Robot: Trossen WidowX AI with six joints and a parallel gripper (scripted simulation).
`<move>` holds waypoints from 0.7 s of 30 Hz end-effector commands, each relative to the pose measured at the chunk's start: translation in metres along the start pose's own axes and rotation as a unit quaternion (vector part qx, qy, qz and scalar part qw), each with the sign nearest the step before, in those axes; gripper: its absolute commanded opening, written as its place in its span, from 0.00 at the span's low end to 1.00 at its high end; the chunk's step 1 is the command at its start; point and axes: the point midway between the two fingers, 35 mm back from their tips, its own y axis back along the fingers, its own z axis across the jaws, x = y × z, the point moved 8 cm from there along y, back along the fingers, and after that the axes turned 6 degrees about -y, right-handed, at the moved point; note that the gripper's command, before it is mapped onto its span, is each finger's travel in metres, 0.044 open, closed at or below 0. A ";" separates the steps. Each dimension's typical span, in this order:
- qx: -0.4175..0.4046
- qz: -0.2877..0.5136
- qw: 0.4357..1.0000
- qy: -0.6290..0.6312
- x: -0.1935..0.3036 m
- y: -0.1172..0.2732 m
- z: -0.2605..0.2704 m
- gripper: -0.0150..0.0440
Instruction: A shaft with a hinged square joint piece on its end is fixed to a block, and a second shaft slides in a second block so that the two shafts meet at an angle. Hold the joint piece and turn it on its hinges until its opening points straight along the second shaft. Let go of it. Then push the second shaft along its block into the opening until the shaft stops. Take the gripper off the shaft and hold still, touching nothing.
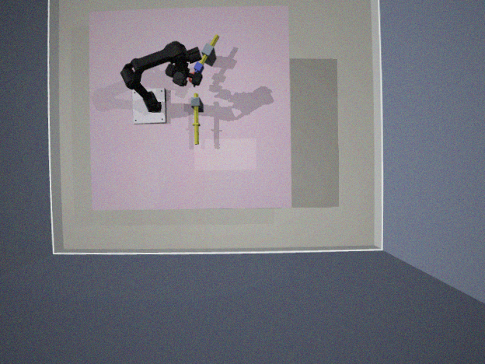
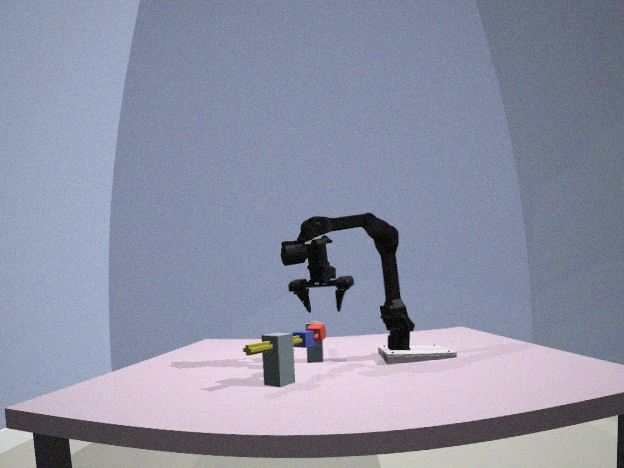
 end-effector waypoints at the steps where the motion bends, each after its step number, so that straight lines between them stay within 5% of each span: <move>1: 0.000 -0.003 1.000 -0.018 0.001 -0.002 0.000 1.00; 21: 0.000 -0.003 1.000 -0.018 0.013 -0.060 0.000 1.00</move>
